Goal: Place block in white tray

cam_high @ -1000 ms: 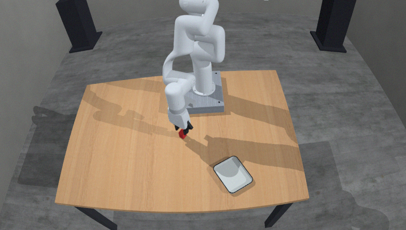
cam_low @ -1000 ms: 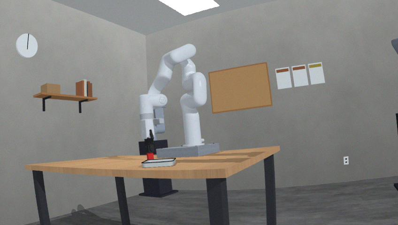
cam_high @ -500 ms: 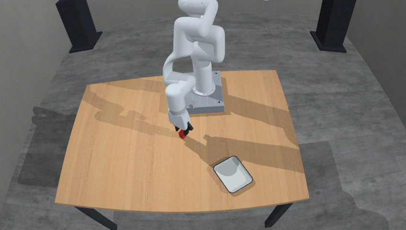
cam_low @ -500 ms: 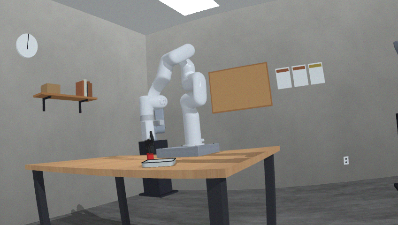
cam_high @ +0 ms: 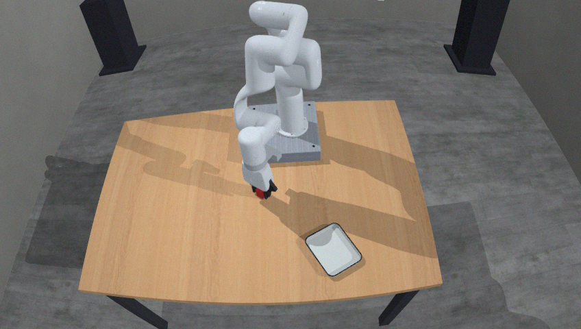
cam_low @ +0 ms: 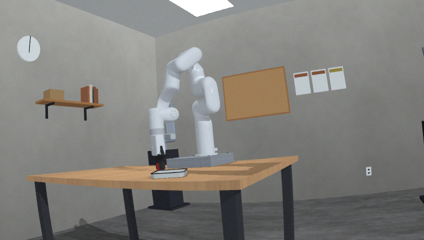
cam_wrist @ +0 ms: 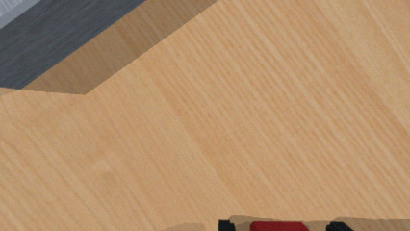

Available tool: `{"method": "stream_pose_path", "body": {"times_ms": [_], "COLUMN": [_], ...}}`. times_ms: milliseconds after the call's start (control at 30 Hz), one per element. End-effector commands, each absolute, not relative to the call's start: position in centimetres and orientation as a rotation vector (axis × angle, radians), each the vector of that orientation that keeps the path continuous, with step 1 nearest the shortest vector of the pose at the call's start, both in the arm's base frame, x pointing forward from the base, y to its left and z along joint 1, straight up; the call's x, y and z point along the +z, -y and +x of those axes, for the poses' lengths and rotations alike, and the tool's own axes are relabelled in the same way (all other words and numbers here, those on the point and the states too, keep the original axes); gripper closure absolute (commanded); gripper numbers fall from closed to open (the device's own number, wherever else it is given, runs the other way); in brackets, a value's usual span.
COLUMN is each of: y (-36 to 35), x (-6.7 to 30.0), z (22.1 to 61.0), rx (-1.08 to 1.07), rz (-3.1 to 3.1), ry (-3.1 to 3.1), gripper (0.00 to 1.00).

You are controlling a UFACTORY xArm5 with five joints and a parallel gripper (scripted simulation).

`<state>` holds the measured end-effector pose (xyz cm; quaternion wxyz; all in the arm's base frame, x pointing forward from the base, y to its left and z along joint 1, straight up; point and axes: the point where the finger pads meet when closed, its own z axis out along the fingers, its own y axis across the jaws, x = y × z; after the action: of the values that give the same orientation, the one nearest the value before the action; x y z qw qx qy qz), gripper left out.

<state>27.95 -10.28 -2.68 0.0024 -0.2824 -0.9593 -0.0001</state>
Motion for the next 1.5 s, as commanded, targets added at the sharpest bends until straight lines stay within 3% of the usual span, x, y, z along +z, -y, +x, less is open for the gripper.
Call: {"method": "stream_pose_path", "body": {"times_ms": [0,367,400,1467], "y": [10.34,10.34,10.34,10.34], "x": [-2.75,-2.75,-2.75,-2.75], "z": [28.11,28.11,28.11,28.11], "rx": [0.000,0.000,0.000,0.000], "rz": [-0.887,-0.887,-0.887,-0.887], "ry": [3.013,3.013,3.013,3.013], "gripper": [0.50,0.50,1.00,1.00]}}
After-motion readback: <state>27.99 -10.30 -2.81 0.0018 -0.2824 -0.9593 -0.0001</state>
